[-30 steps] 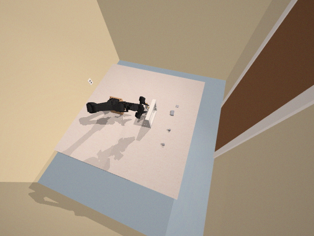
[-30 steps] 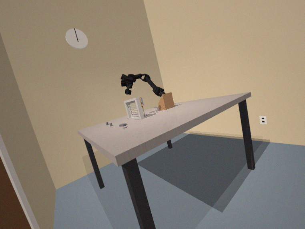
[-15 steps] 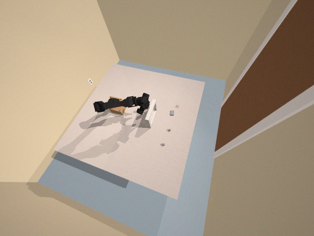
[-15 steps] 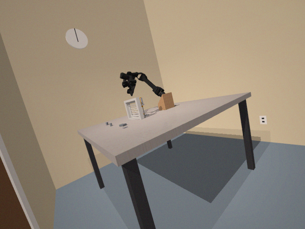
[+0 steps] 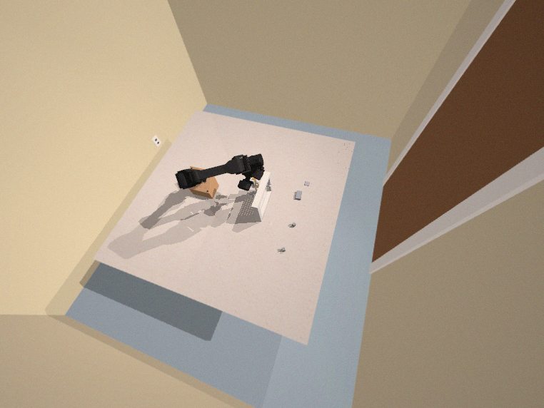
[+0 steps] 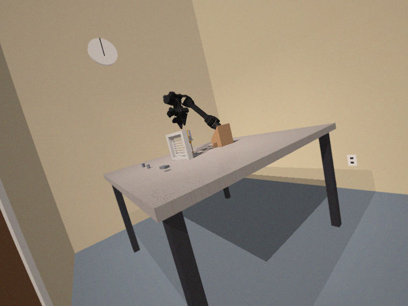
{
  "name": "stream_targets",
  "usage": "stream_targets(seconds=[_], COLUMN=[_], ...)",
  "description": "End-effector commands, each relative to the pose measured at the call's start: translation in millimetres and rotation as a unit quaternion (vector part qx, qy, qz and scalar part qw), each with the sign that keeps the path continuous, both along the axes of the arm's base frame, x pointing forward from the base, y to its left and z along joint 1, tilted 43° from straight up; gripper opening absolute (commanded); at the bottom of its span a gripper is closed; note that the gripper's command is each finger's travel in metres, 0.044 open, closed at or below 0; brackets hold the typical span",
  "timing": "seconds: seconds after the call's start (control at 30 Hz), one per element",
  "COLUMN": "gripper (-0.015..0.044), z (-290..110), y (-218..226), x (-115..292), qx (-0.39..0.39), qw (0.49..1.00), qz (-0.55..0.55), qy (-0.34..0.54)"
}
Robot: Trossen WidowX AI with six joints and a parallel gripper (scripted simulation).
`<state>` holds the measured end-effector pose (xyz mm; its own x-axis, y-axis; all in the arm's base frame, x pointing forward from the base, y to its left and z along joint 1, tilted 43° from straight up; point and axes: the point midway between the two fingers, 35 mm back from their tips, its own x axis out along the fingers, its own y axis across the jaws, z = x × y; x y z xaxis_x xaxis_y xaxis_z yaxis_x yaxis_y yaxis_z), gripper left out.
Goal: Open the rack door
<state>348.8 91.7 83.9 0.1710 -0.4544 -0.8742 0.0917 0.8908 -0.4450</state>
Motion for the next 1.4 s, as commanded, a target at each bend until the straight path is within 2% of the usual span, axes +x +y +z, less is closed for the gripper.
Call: stream_targets(seconds=[0.0, 0.33, 1.37], gripper=[0.0282, 0.0282, 0.0282], z=[-7.8, -19.7, -51.5], y=[4.1, 13.3, -13.7], x=[-5.1, -15.0, -11.5], qx=[-0.041, -0.127, -0.128], qw=[0.999, 0.989, 0.988], qz=[-0.003, 0.002, 0.002], qy=[0.029, 0.081, 0.081])
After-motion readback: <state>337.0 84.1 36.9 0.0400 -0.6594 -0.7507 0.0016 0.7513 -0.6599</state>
